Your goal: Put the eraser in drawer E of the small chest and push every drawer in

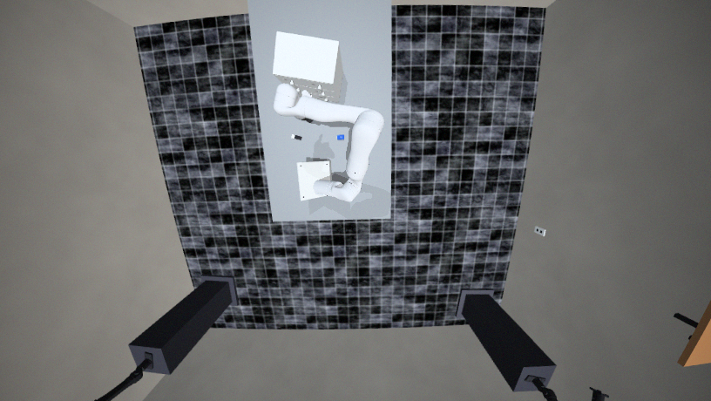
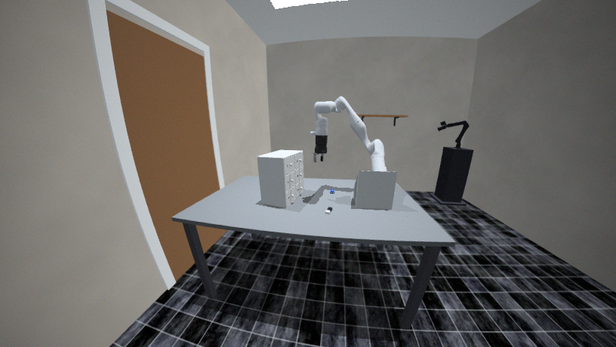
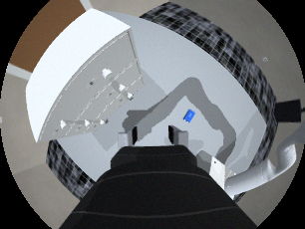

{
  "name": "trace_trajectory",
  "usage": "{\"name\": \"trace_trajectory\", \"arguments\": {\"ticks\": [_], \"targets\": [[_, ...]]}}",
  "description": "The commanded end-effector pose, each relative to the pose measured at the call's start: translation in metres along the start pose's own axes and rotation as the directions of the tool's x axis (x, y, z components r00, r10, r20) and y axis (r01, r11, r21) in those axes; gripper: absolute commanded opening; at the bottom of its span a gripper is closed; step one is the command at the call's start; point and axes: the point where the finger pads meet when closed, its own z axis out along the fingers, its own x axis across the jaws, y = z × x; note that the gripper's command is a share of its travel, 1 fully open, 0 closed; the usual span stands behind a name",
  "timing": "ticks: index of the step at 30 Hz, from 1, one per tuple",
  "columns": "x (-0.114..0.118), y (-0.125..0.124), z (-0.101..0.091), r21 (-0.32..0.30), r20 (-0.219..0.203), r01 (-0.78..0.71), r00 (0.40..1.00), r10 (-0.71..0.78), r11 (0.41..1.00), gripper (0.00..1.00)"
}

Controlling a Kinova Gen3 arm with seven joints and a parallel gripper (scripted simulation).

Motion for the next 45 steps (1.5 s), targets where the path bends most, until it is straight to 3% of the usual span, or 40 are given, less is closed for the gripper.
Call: {"name": "trace_trajectory", "arguments": {"ticks": [1,23,32,34,45], "targets": [[0.000,0.000,-0.001,0.000,0.002,0.000,1.000,0.000,1.000,1.00],[0.002,0.002,-0.006,-0.001,0.001,-0.029,1.000,0.029,1.000,1.00],[0.023,0.021,-0.049,-0.010,-0.008,-0.268,0.963,0.268,0.963,1.00],[0.023,0.021,-0.049,-0.010,-0.008,-0.268,0.963,0.268,0.963,1.00],[0.060,0.057,-0.112,-0.030,-0.033,-0.575,0.818,0.574,0.818,1.00]]}}
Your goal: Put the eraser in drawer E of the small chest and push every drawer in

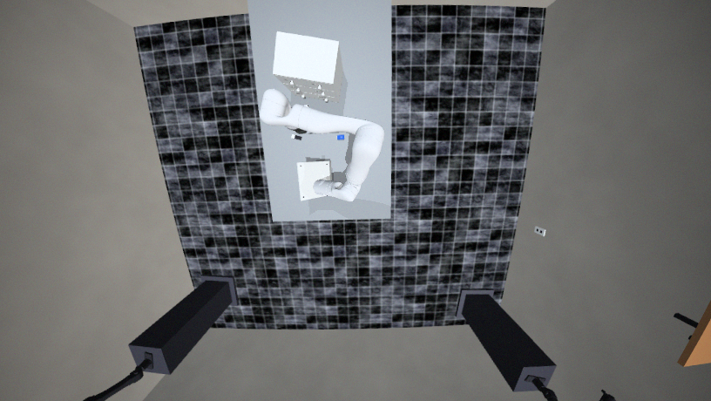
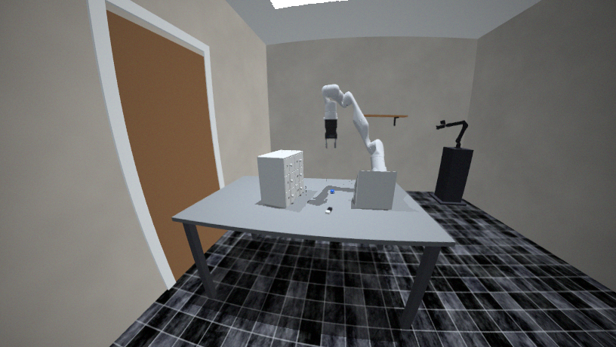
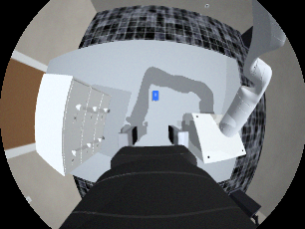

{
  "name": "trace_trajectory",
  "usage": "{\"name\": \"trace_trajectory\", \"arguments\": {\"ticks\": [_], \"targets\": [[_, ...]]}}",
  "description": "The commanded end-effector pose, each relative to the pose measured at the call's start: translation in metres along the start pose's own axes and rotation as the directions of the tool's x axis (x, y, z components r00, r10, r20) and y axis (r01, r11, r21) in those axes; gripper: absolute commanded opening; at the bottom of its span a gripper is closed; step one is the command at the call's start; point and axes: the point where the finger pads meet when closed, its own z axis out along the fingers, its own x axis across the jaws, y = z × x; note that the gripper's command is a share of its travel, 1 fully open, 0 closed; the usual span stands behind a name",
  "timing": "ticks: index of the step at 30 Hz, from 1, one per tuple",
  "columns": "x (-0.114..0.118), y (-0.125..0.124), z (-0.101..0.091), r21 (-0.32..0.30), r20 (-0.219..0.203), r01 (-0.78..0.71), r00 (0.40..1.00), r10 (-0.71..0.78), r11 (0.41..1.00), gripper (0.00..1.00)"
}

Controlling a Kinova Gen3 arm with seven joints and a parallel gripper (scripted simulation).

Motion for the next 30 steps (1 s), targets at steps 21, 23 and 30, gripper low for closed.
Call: {"name": "trace_trajectory", "arguments": {"ticks": [21,23,30], "targets": [[0.0150,0.0066,-0.0243,-0.017,0.018,-0.069,0.997,0.070,0.997,1.00],[0.0150,0.0066,-0.0243,-0.017,0.018,-0.069,0.997,0.070,0.997,1.00],[0.0150,0.0066,-0.0243,-0.017,0.018,-0.069,0.997,0.070,0.997,1.00]]}}
